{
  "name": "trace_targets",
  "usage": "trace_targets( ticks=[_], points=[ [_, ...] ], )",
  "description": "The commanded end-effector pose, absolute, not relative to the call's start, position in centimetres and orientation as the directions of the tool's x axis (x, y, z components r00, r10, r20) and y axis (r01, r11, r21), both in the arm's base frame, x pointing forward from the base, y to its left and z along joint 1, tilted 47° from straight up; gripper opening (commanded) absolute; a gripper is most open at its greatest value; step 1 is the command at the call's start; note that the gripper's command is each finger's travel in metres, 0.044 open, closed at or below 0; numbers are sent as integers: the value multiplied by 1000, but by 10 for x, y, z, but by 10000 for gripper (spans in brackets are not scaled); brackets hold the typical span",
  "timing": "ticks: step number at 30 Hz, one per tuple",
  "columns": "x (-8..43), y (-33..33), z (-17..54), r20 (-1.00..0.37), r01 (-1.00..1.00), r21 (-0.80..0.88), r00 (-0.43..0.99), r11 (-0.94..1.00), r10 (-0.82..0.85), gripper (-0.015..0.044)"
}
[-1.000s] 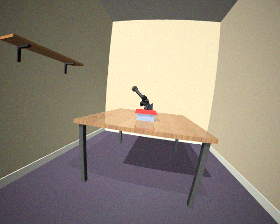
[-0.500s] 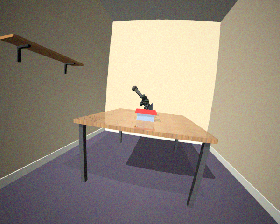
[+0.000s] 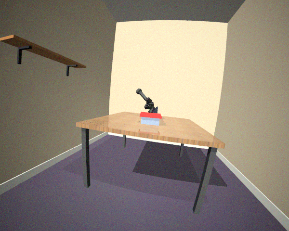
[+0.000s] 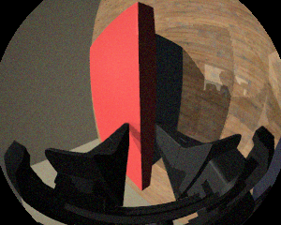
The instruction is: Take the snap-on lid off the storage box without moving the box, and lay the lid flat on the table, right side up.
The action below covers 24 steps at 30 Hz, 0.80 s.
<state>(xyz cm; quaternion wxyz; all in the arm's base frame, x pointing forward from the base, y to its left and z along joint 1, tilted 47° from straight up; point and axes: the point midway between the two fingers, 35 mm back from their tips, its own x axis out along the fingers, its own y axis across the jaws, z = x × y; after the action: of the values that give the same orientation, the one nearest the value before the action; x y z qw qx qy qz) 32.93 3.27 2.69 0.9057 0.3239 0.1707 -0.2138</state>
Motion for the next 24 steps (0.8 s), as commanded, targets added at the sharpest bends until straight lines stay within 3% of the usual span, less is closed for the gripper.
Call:
trace_targets(
  ticks=[1, 24],
  points=[
    [330, 33, 27, -448, 498, 514, 850, 699, -277, 0],
    [332, 33, 27, -448, 498, 514, 850, 699, -277, 0]
  ],
)
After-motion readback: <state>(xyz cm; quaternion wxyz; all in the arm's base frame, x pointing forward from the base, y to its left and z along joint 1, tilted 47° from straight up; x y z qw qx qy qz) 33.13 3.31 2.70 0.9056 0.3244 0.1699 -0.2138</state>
